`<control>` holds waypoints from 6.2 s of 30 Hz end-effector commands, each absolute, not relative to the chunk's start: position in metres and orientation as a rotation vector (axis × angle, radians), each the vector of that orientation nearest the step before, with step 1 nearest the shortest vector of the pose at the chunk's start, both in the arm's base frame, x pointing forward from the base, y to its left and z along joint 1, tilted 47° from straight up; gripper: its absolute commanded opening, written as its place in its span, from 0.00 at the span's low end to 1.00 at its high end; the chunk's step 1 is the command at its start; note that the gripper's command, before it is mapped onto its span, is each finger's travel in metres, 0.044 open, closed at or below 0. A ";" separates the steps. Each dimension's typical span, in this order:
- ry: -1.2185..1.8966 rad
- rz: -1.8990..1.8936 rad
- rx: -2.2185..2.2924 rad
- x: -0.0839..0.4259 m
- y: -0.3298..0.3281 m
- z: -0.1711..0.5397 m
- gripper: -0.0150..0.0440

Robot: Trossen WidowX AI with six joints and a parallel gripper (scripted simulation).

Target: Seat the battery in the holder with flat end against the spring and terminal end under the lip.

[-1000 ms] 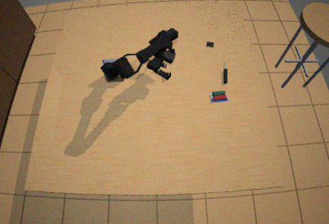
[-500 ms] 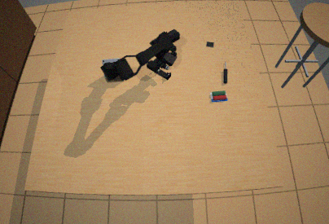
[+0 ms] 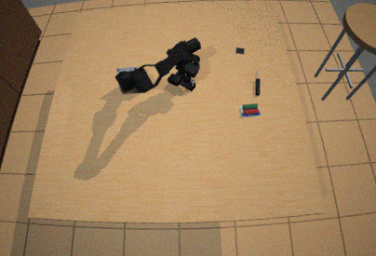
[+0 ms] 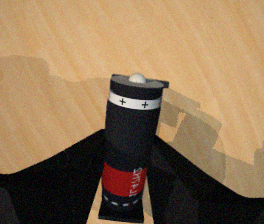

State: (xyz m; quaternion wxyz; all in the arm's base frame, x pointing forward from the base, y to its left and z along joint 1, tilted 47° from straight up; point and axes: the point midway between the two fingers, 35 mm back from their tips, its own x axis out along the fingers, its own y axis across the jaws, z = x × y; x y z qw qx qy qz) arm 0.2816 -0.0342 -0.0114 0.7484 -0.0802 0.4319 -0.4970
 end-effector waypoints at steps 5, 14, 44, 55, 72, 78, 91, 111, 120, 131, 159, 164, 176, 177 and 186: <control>0.903 -1.076 -0.201 0.281 -0.039 -0.012 0.39; 0.845 -1.053 -0.236 0.281 -0.040 -0.019 0.39; 0.684 -1.003 -0.325 0.272 -0.046 -0.027 0.39; 0.684 -0.989 -0.321 0.263 -0.042 -0.034 0.39; 0.689 -0.970 -0.312 0.253 -0.037 -0.040 0.39; 0.697 -0.969 -0.309 0.253 -0.037 -0.040 0.39; 0.805 -0.988 -0.258 0.259 -0.041 -0.044 0.39; 0.965 -1.038 -0.160 0.265 -0.048 -0.044 0.39; 1.038 -1.066 -0.105 0.265 -0.051 -0.042 0.39; 1.129 -1.089 -0.042 0.266 -0.055 -0.040 0.39; 1.135 -1.091 -0.031 0.278 -0.063 -0.032 0.39; 1.136 -1.091 -0.030 0.278 -0.063 -0.032 0.39; 1.136 -1.091 -0.029 0.278 -0.062 -0.031 0.56; 1.136 -1.091 -0.029 0.278 -0.061 -0.030 0.56; 1.137 -1.091 -0.027 0.278 -0.051 -0.022 0.56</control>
